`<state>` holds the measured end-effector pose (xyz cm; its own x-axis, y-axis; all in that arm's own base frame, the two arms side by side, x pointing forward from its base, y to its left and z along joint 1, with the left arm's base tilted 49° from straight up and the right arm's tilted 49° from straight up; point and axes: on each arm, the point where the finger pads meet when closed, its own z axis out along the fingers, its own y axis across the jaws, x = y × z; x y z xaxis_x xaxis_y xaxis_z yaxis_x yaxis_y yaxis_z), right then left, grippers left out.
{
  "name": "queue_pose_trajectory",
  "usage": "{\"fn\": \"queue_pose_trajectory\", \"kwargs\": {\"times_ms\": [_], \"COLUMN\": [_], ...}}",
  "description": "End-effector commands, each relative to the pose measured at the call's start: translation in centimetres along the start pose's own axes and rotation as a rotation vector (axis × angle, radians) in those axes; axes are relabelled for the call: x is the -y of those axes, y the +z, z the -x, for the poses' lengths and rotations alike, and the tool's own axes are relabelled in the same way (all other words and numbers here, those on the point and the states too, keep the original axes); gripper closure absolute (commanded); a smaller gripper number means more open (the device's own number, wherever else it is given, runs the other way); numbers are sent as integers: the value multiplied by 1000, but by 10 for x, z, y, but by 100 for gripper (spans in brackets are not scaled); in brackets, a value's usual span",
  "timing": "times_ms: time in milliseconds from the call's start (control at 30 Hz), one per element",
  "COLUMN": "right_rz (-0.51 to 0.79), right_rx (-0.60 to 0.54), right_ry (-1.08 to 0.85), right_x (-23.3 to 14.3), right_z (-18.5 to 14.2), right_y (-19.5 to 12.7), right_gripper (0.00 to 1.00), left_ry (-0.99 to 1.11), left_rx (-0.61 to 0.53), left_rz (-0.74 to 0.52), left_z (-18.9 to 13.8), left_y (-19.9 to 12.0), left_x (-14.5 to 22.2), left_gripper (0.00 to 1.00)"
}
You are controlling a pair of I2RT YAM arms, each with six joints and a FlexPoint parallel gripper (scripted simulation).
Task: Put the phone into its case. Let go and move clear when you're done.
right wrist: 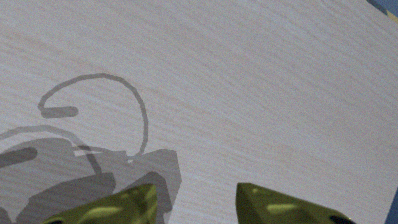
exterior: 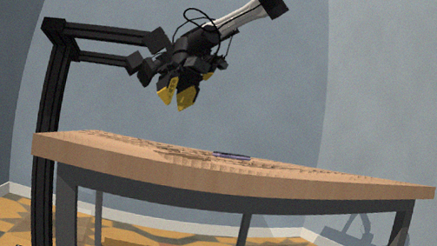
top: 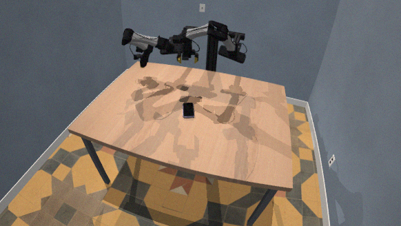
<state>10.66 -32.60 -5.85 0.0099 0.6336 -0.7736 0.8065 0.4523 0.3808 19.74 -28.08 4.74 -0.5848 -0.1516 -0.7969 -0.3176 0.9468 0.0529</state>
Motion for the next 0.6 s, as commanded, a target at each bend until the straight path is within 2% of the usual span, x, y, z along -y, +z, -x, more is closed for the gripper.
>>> {"fn": "queue_pose_trajectory", "kwargs": {"times_ms": [0, 67, 233, 300, 367, 567], "right_rz": [-25, -21, 5, 5, 20, 117], "right_rx": [-3, -10, -24, -24, -25, 10], "right_ry": [-22, -41, -128, -128, -168, -339], "right_x": [0, -5, -33, -33, -49, -148], "right_z": [8, 12, 33, 33, 43, 90], "right_y": [4, 10, 36, 36, 47, 79], "right_gripper": [78, 100, 100, 100, 100, 100], "left_ry": [48, 97, 280, 280, 344, 584], "left_rx": [34, 50, 107, 107, 126, 170], "left_rz": [-74, -93, -152, -152, -164, -231], "left_z": [11, 15, 32, 32, 40, 59], "left_y": [-12, -14, -19, -19, -18, -24], "left_x": [7, 5, -9, -9, -17, -46], "left_gripper": [0, 0, 0, 0, 0, 0]}}
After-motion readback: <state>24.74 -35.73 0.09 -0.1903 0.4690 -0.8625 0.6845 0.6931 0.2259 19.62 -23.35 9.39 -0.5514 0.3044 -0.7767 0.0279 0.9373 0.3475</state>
